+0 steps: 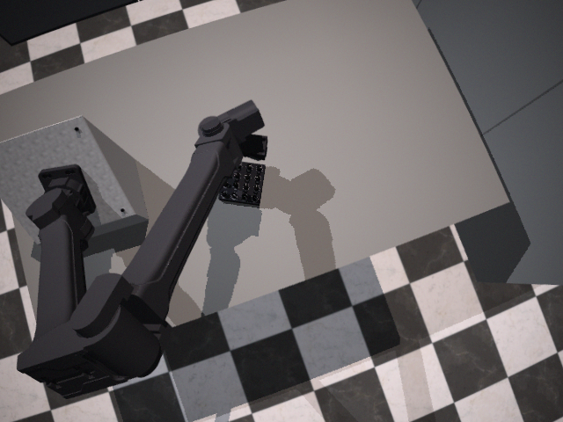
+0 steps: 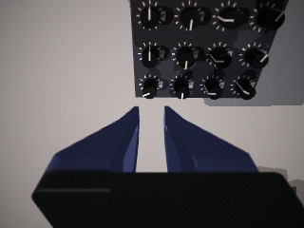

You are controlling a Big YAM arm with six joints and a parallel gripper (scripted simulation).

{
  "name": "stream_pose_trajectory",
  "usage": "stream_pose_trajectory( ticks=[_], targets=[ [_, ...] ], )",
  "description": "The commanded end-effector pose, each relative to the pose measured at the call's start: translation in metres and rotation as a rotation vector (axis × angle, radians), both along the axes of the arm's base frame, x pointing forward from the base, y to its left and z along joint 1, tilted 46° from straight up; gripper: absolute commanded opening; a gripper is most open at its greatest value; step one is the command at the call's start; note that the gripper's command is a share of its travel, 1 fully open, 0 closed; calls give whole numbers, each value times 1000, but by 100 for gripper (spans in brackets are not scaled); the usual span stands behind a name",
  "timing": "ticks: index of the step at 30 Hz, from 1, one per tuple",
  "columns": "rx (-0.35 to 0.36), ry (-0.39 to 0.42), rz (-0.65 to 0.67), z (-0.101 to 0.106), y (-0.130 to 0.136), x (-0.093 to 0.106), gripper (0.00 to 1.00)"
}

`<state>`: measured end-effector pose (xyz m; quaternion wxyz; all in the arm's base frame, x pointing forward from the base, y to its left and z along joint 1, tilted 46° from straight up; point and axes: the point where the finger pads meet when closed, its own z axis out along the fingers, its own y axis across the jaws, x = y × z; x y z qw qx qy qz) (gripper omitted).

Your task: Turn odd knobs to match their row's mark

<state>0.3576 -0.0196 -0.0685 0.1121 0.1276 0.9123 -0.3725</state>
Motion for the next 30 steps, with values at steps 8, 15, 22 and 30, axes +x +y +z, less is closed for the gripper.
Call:
stream_pose_trajectory(
  ticks=[8,15,22,30],
  targets=[
    [5,-28,13,9,18,9,19],
    [6,-28,13,9,18,9,19],
    [-4,45,103,15,22,16,19],
    [-30,192,253,18,24,15,19]
  ],
)
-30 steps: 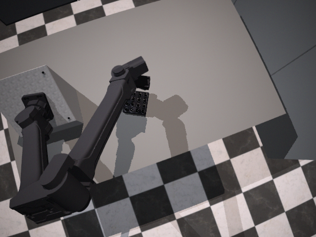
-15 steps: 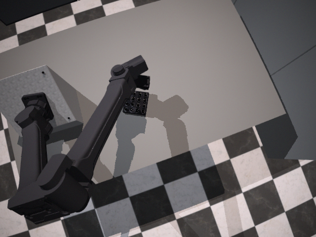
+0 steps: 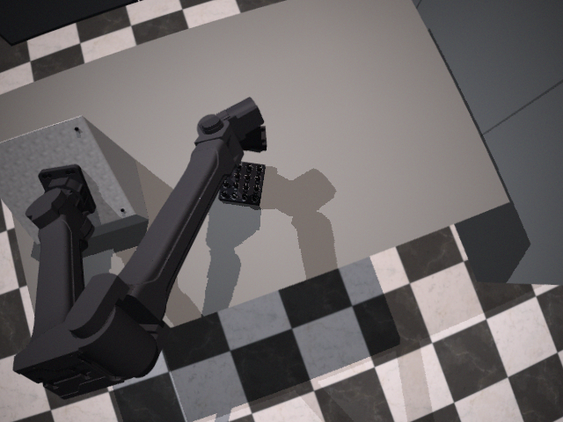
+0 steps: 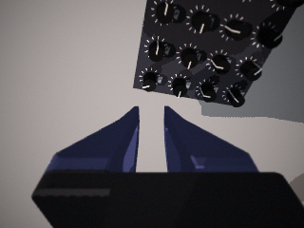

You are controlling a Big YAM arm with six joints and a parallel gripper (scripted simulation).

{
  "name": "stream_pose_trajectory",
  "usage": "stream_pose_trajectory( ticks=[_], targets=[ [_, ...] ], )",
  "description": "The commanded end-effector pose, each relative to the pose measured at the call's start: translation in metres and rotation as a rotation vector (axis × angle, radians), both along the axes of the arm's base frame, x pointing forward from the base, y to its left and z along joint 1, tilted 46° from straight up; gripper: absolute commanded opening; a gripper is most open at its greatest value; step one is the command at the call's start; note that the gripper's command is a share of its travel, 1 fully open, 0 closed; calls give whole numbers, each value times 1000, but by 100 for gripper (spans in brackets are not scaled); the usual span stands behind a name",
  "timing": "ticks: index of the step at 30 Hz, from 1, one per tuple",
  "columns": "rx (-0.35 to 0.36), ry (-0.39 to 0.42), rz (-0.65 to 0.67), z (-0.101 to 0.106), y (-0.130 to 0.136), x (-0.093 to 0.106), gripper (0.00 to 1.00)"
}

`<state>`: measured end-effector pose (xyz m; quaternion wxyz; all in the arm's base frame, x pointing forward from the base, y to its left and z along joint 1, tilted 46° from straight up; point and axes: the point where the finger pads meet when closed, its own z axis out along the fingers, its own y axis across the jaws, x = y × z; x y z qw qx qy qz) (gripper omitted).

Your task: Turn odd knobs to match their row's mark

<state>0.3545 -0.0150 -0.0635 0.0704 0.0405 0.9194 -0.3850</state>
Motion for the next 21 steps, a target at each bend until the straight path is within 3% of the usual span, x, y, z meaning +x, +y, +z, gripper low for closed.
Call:
stream_pose_trajectory(
  ticks=[1,10,12,13,21],
  targets=[
    [0,64,144,14,20,20,19],
    [-27,224,305,16,23,21,19],
    [-27,224,305,16,23,21,19],
    [-36,276,347,16,22,18,19],
    [-61,415,488,18,25,19,19]
  ],
)
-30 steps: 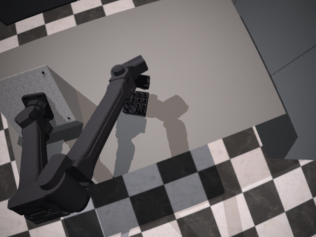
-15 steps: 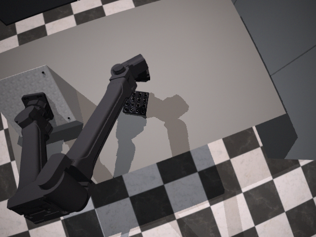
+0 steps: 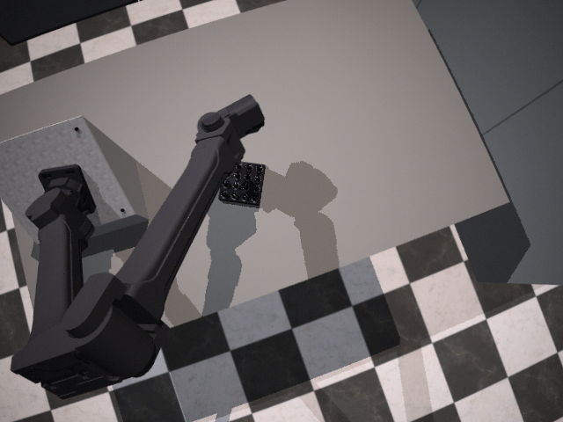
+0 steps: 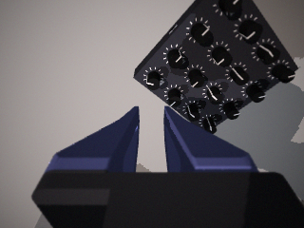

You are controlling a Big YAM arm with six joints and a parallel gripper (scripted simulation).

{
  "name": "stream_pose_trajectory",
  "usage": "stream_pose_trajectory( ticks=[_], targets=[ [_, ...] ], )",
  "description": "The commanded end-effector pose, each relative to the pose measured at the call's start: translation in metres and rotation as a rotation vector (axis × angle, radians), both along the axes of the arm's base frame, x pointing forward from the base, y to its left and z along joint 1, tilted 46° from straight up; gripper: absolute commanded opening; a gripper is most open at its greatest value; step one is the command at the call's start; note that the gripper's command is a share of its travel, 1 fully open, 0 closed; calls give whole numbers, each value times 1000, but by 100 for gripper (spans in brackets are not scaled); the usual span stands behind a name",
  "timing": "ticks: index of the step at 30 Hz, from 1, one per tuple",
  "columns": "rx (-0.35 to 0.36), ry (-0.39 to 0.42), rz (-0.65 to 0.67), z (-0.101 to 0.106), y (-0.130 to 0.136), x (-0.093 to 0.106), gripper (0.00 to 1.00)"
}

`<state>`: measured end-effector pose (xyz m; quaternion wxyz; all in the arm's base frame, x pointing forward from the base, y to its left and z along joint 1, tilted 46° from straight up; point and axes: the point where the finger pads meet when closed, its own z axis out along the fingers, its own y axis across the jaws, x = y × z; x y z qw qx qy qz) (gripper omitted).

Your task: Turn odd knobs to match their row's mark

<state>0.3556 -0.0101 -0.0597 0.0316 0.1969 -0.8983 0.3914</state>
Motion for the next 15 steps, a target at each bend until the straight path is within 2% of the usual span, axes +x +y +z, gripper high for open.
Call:
stream_pose_trajectory(
  ticks=[1,6,8,9,15],
  targets=[
    [4,69,143,14,19,16,19],
    [-9,152,234,17,22,21,19],
    [-9,152,234,17,22,21,19],
    [-20,208,275,15,20,14,19],
    [-36,303,382,19,25,21,19]
  ],
)
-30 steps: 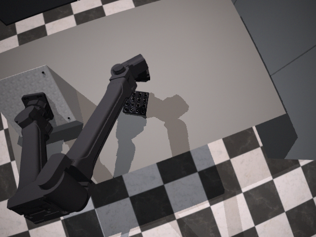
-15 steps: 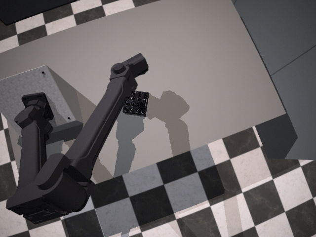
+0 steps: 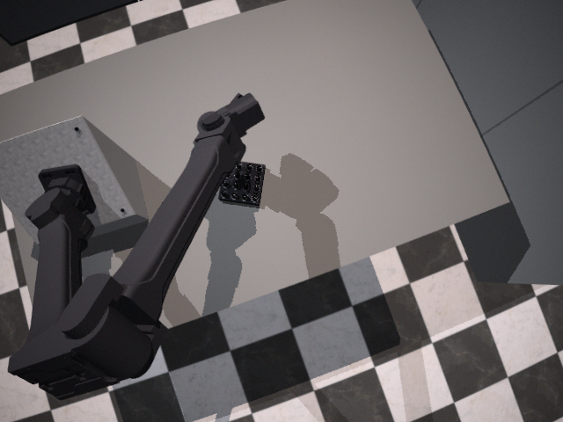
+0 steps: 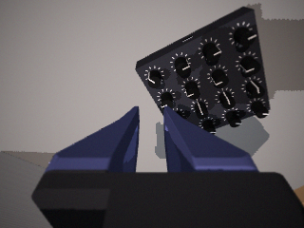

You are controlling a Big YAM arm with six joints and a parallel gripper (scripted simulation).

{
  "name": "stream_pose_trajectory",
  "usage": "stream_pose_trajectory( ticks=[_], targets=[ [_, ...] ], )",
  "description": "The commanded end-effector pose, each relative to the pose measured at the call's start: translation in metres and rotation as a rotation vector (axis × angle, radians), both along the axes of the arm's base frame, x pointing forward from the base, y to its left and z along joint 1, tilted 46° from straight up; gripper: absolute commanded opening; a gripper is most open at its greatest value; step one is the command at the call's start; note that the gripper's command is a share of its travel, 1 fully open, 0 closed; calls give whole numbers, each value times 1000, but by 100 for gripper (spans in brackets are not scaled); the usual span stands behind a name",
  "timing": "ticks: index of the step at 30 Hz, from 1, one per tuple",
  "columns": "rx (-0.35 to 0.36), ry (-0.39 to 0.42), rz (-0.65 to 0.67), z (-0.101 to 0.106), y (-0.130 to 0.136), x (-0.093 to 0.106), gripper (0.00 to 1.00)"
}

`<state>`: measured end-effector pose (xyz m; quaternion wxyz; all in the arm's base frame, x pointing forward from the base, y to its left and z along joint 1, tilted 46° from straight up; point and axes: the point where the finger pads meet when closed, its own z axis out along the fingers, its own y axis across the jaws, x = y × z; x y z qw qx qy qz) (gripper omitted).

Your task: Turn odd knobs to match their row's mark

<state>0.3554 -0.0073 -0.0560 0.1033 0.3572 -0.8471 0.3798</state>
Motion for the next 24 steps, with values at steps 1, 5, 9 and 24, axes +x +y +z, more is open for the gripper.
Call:
stream_pose_trajectory(
  ticks=[1,5,9,24],
  targets=[
    [10,60,145,16,22,21,19],
    [-5,139,214,15,21,17,19],
    [-13,187,270,17,24,21,19],
    [-36,312,391,18,25,20,19]
  ],
)
